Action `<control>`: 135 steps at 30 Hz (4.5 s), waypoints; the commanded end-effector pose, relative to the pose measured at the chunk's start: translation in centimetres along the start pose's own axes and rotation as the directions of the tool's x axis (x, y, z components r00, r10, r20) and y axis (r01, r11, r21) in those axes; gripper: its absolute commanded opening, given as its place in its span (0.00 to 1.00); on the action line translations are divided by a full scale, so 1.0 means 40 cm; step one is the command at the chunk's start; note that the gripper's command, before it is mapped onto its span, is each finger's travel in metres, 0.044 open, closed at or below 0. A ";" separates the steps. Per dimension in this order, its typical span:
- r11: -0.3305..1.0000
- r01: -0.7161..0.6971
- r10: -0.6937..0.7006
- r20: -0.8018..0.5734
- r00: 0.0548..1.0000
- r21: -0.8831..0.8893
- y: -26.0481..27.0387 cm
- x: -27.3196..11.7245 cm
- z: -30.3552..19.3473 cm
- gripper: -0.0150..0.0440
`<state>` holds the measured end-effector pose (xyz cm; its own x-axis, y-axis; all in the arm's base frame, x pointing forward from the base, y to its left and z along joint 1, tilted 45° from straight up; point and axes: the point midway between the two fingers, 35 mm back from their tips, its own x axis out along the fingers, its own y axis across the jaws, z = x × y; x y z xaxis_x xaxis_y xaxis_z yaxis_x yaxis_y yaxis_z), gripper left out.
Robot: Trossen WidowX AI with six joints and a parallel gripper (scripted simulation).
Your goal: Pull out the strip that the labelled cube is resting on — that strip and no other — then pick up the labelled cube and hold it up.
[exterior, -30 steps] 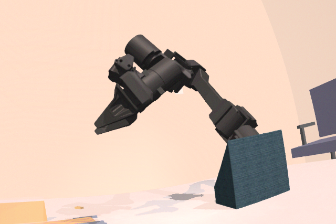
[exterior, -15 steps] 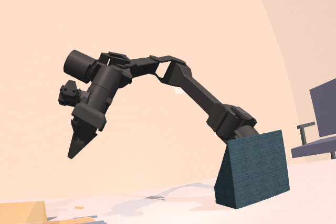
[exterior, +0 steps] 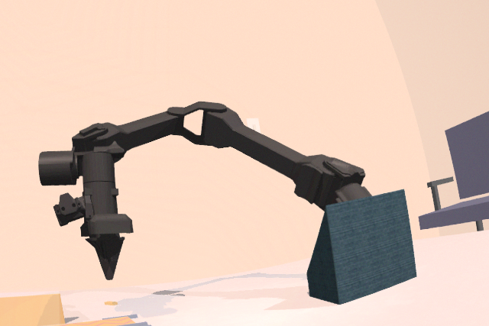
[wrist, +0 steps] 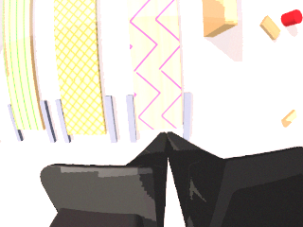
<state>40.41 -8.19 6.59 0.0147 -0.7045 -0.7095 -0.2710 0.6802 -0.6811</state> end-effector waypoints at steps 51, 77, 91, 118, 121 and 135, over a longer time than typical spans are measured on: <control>1.000 -0.009 0.009 -0.018 1.000 -0.008 0.006 0.176 0.006 0.25; 1.000 -0.009 0.009 -0.018 1.000 -0.008 0.006 0.180 0.006 0.25; 1.000 -0.009 0.009 -0.018 1.000 -0.008 0.006 0.183 0.007 0.25; 1.000 -0.009 0.009 -0.018 1.000 -0.008 0.004 0.190 0.012 0.25; 1.000 -0.009 0.009 -0.018 1.000 -0.008 0.004 0.191 0.013 0.25; 1.000 -0.009 0.009 -0.018 1.000 -0.009 0.003 0.192 -0.003 0.25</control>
<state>41.16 -12.96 1.35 0.0130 -0.7021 -0.7119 -0.2755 0.6819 -0.6775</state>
